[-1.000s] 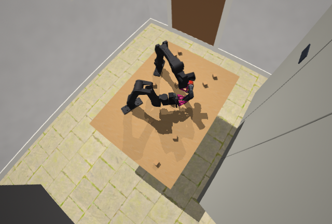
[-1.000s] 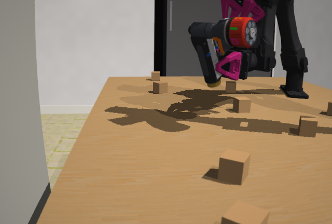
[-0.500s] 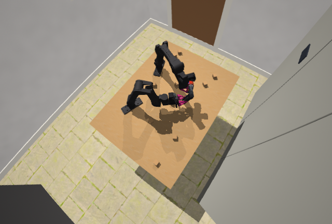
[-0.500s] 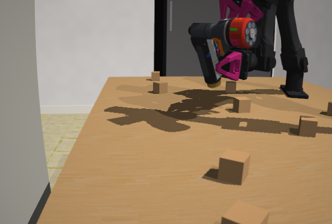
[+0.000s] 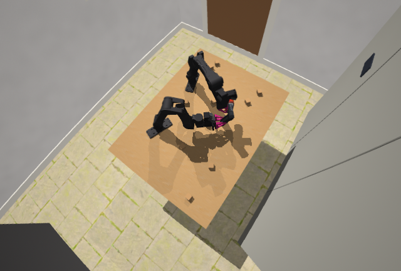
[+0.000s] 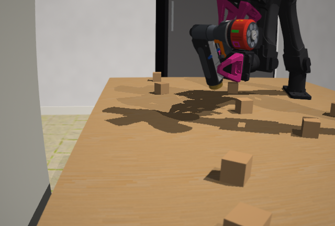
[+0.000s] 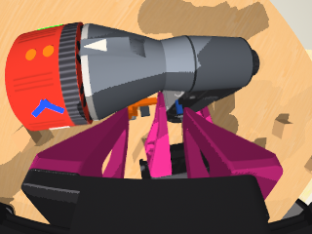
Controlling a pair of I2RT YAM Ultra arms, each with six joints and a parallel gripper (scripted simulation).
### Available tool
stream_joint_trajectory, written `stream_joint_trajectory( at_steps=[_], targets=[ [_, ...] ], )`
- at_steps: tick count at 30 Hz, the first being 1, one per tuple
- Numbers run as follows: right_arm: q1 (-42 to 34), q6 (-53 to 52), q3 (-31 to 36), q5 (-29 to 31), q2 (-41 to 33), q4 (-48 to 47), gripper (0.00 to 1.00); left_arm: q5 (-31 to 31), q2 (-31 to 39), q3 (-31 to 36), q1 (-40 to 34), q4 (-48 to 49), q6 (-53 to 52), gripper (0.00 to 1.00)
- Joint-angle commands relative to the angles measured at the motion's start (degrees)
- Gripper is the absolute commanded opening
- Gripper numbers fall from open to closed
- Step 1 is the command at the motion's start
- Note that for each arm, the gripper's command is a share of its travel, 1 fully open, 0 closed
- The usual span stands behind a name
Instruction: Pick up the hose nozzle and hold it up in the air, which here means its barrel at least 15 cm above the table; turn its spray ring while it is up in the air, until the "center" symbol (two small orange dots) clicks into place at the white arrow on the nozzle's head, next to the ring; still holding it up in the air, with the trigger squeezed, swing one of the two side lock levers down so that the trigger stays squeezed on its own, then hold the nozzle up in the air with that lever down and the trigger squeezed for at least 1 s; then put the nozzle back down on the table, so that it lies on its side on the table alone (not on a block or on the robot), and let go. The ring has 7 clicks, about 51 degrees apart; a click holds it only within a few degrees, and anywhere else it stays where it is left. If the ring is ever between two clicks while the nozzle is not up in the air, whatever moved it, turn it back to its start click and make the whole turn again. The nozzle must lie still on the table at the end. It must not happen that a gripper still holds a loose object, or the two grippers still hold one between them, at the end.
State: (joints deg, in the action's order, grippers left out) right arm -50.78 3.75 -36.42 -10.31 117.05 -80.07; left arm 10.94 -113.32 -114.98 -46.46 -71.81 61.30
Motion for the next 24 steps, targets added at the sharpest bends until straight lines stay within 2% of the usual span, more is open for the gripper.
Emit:
stream_joint_trajectory(
  at_steps=[1,24],
  targets=[
    [-0.3,-0.46,0.23,-0.73,-2.17,-4.57,0.36,-0.36,-0.46,-3.0,-0.48,0.91,-0.46,0.37],
    [-0.31,-0.42,0.25,-0.81,-2.19,-4.54,0.36,-1.8,-3.91,-6.55,-0.99,1.15,0.17,0.37]
  ],
)
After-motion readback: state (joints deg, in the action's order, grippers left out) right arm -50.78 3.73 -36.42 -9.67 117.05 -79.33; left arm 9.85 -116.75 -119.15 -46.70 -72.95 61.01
